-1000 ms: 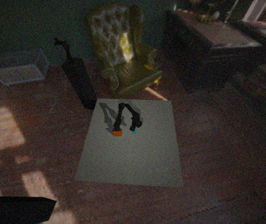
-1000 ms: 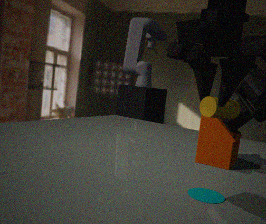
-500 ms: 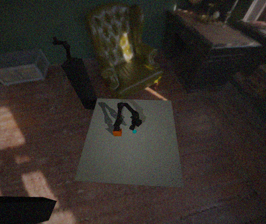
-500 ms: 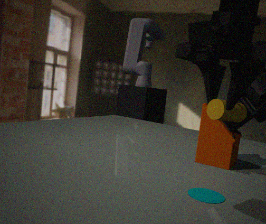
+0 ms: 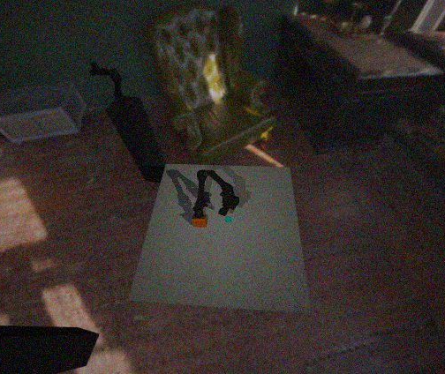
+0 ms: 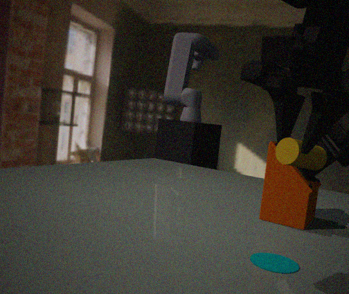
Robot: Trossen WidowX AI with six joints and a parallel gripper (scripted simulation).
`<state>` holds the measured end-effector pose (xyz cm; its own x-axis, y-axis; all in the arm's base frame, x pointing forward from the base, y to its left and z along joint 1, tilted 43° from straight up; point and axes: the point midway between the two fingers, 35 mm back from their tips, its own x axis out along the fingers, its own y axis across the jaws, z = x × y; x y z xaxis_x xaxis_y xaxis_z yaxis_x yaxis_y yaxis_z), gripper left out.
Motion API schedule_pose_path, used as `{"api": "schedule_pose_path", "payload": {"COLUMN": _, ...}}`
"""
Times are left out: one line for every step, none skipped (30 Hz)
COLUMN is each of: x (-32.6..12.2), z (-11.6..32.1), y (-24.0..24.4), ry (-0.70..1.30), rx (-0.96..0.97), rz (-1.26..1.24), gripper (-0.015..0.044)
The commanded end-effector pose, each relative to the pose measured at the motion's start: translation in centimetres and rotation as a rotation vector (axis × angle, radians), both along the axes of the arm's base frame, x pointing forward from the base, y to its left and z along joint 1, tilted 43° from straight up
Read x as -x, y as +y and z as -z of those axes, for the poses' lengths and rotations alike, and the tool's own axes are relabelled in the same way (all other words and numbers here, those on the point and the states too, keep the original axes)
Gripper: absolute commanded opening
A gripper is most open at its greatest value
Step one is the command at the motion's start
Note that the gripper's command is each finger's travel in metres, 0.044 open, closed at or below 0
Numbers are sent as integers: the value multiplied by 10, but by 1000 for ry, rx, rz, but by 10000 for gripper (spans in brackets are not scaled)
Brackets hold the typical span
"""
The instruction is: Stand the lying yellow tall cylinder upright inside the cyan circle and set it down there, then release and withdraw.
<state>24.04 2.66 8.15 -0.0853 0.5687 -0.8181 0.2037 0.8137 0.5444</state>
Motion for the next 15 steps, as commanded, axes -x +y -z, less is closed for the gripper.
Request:
{"api": "schedule_pose_path", "payload": {"x": 5, "z": 2, "y": 2, "ry": -3, "rx": 24, "rz": 1, "gripper": 105}}
{"api": "schedule_pose_path", "payload": {"x": 5, "z": 2, "y": 2, "ry": -6, "rx": 29, "rz": 2, "gripper": 105}}
{"api": "schedule_pose_path", "payload": {"x": 6, "z": 2, "y": 2, "ry": -9, "rx": 34, "rz": 3, "gripper": 105}}
{"api": "schedule_pose_path", "payload": {"x": 6, "z": 2, "y": 2, "ry": -12, "rx": 39, "rz": 4, "gripper": 105}}
{"api": "schedule_pose_path", "payload": {"x": 7, "z": 2, "y": 2, "ry": -15, "rx": 44, "rz": 5, "gripper": 105}}
{"api": "schedule_pose_path", "payload": {"x": 7, "z": 2, "y": 2, "ry": -18, "rx": 49, "rz": 6, "gripper": 105}}
{"api": "schedule_pose_path", "payload": {"x": 8, "z": 2, "y": 3, "ry": -21, "rx": 54, "rz": 7, "gripper": 105}}
{"api": "schedule_pose_path", "payload": {"x": 8, "z": 3, "y": 3, "ry": -25, "rx": 59, "rz": 9, "gripper": 105}}
{"api": "schedule_pose_path", "payload": {"x": 8, "z": 3, "y": 3, "ry": -28, "rx": 64, "rz": 10, "gripper": 105}}
{"api": "schedule_pose_path", "payload": {"x": 9, "z": 3, "y": 3, "ry": -31, "rx": 69, "rz": 11, "gripper": 105}}
{"api": "schedule_pose_path", "payload": {"x": 9, "z": 3, "y": 3, "ry": -34, "rx": 74, "rz": 12, "gripper": 105}}
{"api": "schedule_pose_path", "payload": {"x": 10, "z": 3, "y": 3, "ry": -38, "rx": 79, "rz": 13, "gripper": 105}}
{"api": "schedule_pose_path", "payload": {"x": 10, "z": 3, "y": 3, "ry": -41, "rx": 84, "rz": 15, "gripper": 105}}
{"api": "schedule_pose_path", "payload": {"x": 11, "z": 3, "y": 4, "ry": -44, "rx": 89, "rz": 16, "gripper": 105}}
{"api": "schedule_pose_path", "payload": {"x": 11, "z": 3, "y": 4, "ry": -48, "rx": 94, "rz": 17, "gripper": 105}}
